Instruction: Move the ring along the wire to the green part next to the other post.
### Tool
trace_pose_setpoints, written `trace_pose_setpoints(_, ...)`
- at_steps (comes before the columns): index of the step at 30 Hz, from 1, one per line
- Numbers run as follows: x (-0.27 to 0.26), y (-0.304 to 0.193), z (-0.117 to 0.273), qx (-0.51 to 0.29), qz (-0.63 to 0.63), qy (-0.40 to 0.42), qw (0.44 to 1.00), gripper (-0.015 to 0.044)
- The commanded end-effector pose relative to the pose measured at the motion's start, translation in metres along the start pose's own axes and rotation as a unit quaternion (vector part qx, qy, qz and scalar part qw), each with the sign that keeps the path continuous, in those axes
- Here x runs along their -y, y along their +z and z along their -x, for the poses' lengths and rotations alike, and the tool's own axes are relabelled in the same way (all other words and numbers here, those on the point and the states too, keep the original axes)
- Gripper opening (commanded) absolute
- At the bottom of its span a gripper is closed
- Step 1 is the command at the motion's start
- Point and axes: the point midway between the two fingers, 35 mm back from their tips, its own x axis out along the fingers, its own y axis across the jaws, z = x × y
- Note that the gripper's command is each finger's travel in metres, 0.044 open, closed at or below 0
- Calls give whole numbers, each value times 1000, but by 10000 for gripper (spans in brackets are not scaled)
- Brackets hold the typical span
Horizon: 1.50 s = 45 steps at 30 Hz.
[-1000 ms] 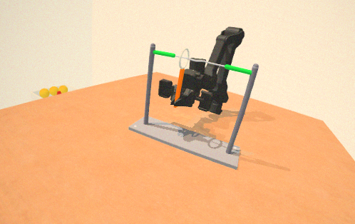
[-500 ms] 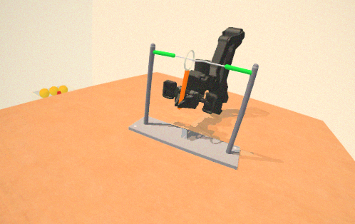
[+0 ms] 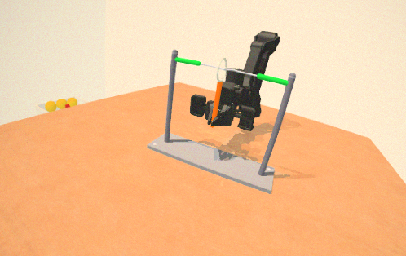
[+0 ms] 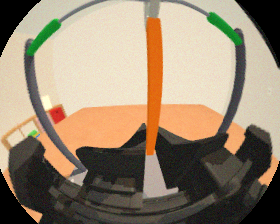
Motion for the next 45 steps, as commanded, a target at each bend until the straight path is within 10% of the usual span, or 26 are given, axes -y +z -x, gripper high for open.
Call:
trace_pose_setpoints(1,-8,1,0,3,-12,20,1000,-150)
trace_pose_setpoints(45,-35,4,18,-62,29,54,996,-150)
